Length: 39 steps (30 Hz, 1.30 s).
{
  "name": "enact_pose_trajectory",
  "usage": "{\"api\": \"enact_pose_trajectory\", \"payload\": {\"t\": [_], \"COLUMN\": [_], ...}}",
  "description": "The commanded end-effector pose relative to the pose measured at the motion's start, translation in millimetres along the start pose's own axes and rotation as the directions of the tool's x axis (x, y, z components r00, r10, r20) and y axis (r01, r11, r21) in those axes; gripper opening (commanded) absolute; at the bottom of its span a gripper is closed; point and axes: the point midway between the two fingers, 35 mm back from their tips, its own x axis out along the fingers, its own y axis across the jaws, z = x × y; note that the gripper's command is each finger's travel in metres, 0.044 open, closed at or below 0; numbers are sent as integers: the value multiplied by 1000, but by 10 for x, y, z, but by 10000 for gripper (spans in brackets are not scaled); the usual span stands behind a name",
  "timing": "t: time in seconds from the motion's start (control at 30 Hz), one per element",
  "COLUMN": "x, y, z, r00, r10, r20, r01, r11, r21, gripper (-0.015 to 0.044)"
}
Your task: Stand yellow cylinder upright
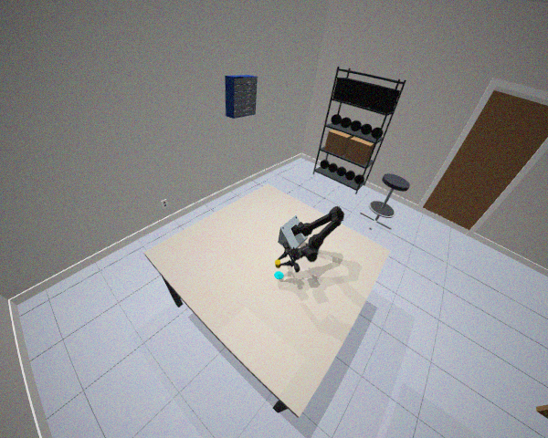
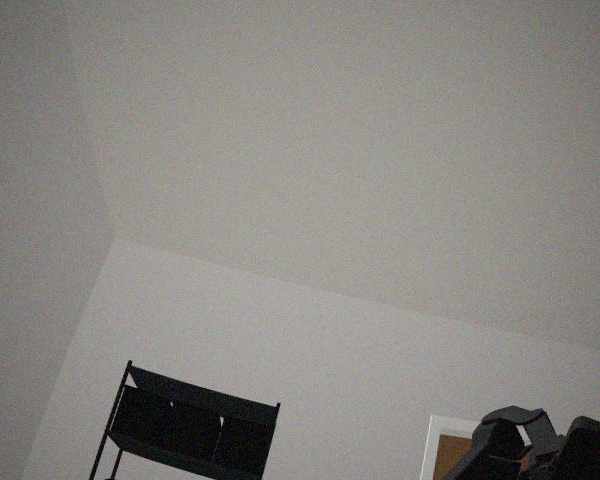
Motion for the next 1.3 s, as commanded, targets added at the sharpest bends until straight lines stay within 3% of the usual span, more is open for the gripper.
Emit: {"api": "enact_pose_trajectory", "payload": {"t": [0.0, 1.27], "x": [-24, -278], "y": [-17, -53], "z": [0, 65], "r00": [1000, 966], "r10": [3, 74], "r20": [26, 248], "r01": [-3, -124], "r11": [1000, 973], "r21": [17, 194], "gripper": [105, 105]}}
